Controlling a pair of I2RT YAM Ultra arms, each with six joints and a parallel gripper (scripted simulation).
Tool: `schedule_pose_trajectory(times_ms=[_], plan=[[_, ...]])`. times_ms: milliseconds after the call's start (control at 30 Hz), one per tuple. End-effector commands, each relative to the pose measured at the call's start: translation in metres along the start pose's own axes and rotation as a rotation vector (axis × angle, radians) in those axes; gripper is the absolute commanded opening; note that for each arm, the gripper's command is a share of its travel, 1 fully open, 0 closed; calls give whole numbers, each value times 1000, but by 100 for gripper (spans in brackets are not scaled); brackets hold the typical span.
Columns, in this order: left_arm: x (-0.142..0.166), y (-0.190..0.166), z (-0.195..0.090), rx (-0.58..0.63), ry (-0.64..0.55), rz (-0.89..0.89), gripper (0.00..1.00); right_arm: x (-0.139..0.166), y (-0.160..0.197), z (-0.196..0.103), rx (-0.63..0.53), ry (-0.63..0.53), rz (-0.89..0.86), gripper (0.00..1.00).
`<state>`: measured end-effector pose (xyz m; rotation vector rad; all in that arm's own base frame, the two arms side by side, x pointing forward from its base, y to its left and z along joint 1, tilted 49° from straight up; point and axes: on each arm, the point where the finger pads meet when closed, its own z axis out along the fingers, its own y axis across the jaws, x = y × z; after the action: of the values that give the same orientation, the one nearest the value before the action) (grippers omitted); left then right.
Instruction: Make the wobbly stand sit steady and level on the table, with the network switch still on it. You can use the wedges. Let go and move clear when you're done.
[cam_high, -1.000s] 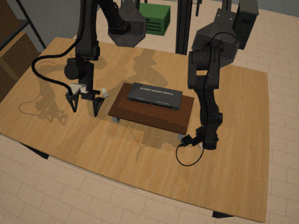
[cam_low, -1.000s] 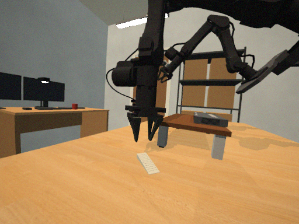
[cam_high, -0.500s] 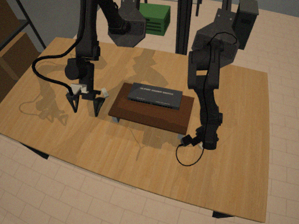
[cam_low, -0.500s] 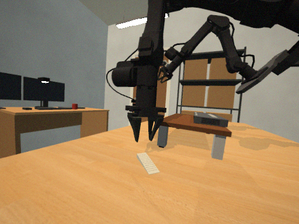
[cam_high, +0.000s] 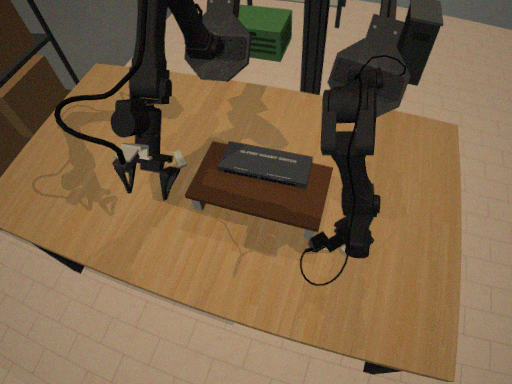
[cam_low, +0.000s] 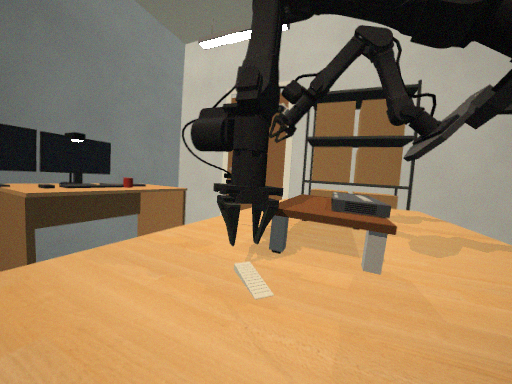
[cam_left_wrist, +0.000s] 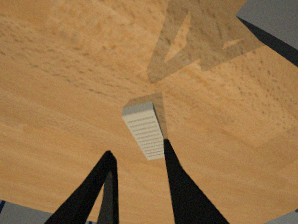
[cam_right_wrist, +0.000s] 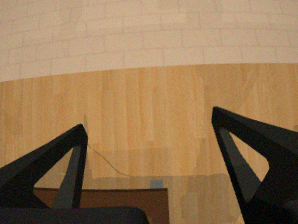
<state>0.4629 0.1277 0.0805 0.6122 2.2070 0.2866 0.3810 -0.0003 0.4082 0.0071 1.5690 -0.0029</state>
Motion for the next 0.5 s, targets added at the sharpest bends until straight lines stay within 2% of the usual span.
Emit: schedule_pose_trajectory(times_ms=[0,467], plan=[[-6,9,8,-24,-15,-2,43,-14,-1,-7,-3,-32,-8,100],[-5,9,28,-21,-11,-7,43,-14,-1,-7,-3,-32,-8,100]])
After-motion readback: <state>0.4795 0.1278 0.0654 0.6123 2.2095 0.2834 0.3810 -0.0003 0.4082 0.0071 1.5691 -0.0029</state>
